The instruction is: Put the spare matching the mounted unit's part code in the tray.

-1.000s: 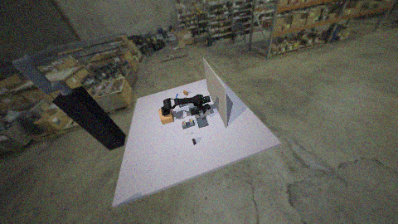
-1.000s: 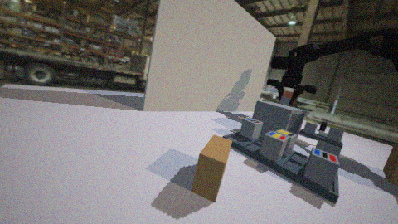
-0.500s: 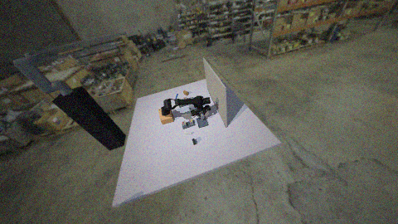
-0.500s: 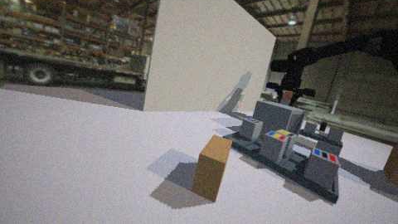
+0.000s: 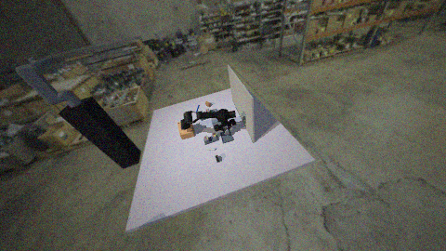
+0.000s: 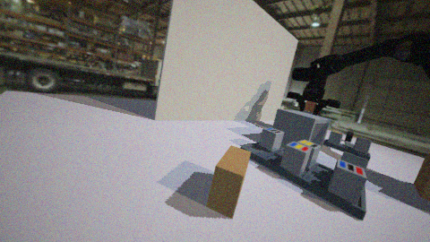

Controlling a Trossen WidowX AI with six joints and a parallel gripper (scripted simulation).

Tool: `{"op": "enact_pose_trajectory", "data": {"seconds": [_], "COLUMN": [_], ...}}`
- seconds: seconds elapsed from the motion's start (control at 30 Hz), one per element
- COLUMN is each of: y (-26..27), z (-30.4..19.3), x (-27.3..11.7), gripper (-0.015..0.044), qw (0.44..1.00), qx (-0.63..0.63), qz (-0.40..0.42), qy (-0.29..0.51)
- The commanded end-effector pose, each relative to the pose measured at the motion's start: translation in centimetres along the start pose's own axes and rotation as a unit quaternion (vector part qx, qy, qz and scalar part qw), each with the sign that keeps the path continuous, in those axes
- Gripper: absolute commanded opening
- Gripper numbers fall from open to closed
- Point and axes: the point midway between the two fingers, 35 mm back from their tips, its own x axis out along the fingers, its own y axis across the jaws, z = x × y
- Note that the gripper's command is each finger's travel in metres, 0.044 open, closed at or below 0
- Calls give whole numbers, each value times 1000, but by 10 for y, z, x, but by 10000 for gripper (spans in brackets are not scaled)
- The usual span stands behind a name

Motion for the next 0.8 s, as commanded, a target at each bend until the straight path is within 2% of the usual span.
{"op": "enact_pose_trajectory", "data": {"seconds": [0.0, 0.77], "y": [1, 5], "z": [1, 1], "x": [5, 26], "gripper": [0, 0], "qw": [1000, 1000], "qx": [-3, -3], "qz": [1, 1], "qy": [-2, 0]}}
